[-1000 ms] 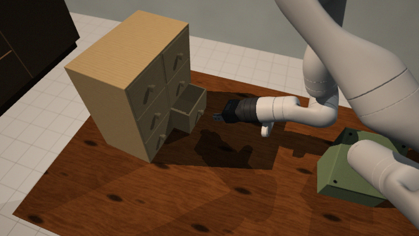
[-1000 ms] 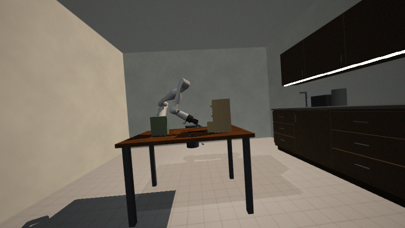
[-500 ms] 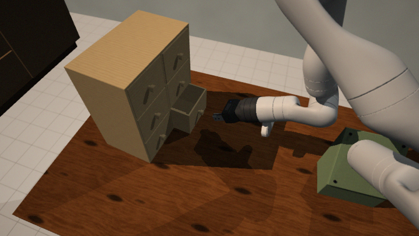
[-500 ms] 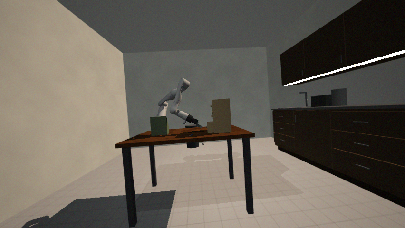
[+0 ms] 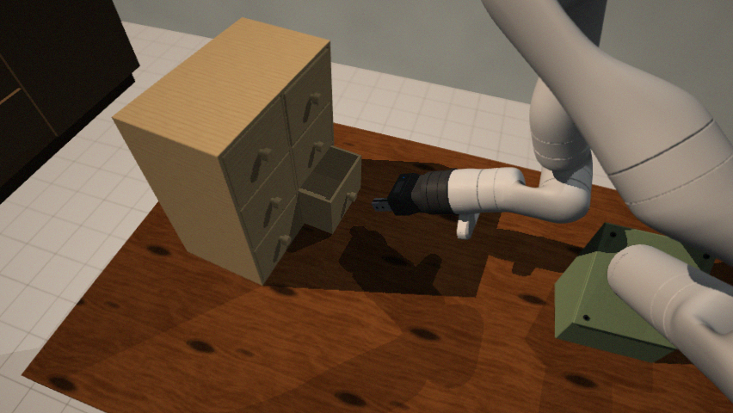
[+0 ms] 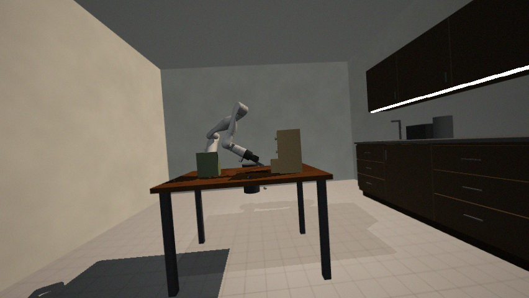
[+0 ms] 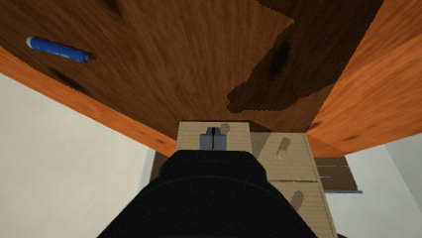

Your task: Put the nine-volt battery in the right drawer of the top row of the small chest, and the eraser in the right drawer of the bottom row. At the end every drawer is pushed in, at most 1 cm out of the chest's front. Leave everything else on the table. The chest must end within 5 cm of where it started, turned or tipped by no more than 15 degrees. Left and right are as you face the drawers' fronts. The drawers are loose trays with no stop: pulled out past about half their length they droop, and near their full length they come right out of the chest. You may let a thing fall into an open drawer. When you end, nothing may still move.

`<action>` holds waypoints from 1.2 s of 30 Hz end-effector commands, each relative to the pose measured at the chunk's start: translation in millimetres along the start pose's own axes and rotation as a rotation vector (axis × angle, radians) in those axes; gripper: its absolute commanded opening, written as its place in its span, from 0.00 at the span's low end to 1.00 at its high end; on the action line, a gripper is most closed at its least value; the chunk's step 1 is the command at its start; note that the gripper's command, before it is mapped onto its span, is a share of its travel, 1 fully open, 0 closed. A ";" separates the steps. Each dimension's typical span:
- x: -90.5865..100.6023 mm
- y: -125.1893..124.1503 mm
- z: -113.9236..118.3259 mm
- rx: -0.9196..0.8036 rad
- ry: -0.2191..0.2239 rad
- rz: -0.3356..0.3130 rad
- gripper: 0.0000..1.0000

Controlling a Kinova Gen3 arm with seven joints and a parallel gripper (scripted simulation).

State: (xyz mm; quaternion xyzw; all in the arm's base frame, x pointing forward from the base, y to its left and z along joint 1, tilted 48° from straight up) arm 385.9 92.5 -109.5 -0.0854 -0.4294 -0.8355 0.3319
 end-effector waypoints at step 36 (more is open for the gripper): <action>-8.9 5.9 -1.4 0.001 -0.001 -0.002 0.00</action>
Point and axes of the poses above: the point where the finger pads meet when closed, its own x axis back along the fingers, its own z axis across the jaws, y = z × x, the point moved 3 cm from there along x, back along the fingers, and after that the axes turned 12 degrees about x, right-handed, at the moved point
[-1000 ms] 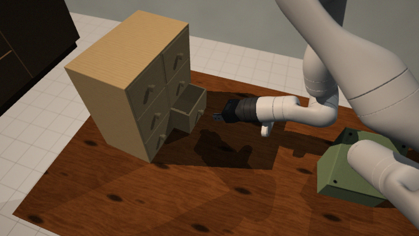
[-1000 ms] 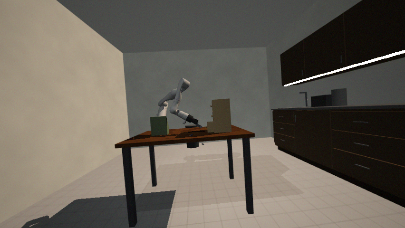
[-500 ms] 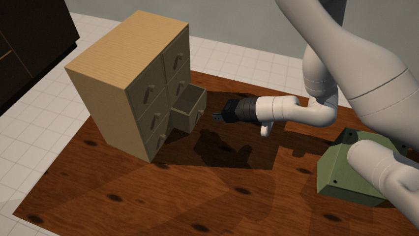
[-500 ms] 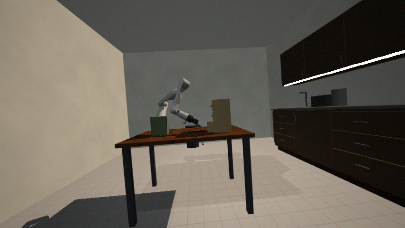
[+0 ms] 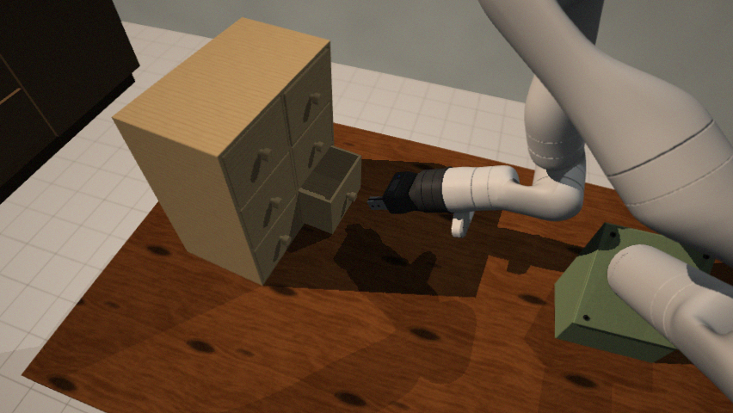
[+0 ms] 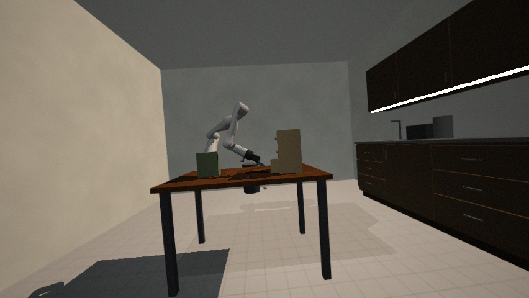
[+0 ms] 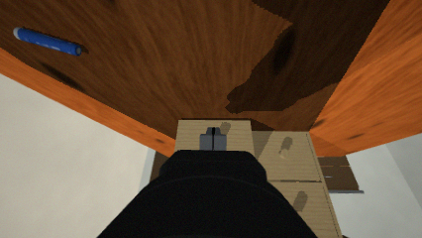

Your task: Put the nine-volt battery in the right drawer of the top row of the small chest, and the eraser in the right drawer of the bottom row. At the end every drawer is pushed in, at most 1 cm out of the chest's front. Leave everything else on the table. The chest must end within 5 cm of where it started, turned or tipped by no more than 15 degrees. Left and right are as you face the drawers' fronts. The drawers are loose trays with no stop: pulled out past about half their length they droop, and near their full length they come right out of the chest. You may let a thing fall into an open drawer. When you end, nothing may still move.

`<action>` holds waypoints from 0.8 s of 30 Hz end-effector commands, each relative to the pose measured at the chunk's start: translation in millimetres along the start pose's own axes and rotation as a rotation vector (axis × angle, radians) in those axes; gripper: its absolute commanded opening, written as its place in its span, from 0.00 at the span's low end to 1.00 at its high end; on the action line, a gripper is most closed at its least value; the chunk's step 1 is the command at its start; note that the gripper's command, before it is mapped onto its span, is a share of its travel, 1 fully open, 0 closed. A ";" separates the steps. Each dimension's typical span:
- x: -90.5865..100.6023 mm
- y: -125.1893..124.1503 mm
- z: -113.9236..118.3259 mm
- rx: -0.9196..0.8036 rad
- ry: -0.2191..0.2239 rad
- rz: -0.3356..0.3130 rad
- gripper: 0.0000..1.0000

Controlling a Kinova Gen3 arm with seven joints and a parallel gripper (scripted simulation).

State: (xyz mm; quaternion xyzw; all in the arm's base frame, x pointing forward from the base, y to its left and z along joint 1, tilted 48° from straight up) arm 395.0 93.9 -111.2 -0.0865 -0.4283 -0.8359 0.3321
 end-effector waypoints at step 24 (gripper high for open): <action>-29.5 18.4 -3.7 0.004 0.000 -0.003 0.00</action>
Point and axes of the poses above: the point where the finger pads meet when closed, its own x axis back along the fingers, its own z axis across the jaws, y = z × x, the point moved 3 cm from there along x, back along the fingers, and after that the axes turned 12 degrees about x, right-handed, at the moved point
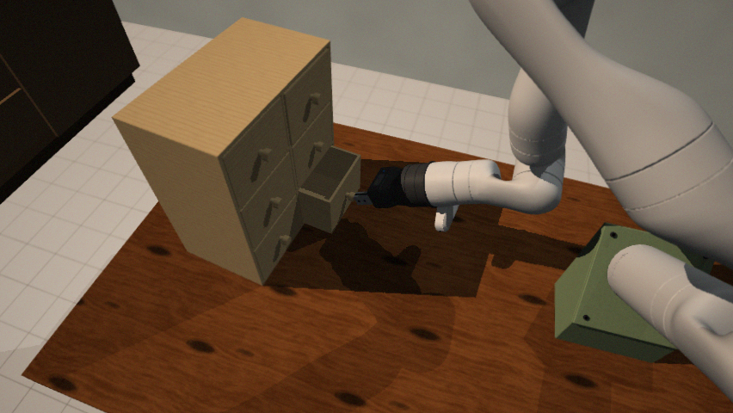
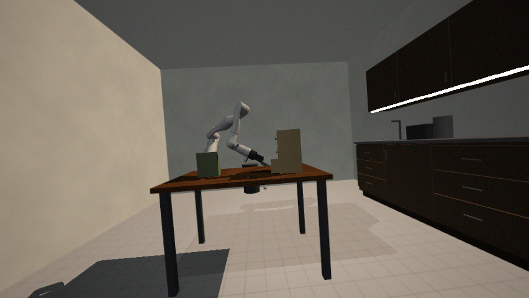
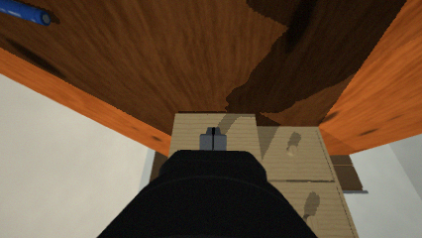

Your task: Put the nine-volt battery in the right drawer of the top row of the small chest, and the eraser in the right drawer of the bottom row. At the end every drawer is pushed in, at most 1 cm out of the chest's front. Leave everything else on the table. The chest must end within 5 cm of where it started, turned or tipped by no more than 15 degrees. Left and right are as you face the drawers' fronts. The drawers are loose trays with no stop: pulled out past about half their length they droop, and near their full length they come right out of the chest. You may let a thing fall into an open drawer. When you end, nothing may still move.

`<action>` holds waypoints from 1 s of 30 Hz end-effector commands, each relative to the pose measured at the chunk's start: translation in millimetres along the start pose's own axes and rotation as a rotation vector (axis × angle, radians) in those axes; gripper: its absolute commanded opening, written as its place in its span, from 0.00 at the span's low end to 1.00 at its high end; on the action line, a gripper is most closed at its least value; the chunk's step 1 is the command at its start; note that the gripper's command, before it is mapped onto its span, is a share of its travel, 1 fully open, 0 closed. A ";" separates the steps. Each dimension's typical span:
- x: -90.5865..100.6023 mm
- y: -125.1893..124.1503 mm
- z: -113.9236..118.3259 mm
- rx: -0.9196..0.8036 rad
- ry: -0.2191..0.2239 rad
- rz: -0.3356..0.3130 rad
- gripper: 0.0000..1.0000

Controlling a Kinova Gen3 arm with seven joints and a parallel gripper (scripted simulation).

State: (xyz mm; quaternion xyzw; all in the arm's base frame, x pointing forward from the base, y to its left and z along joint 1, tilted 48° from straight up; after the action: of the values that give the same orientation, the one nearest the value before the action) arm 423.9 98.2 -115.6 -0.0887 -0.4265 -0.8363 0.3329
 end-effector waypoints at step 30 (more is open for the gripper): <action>-42.1 27.1 -4.6 0.008 0.002 -0.006 0.00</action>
State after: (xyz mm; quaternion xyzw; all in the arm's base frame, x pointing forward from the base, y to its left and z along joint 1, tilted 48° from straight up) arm 469.5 104.5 -120.3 -0.0874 -0.4277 -0.8357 0.3331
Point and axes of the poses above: the point where the finger pads meet when closed, its own x axis back along the fingers, its own z axis across the jaws, y = z × x, the point moved 3 cm from there along x, back along the fingers, and after that the axes turned 12 degrees about x, right-handed, at the moved point
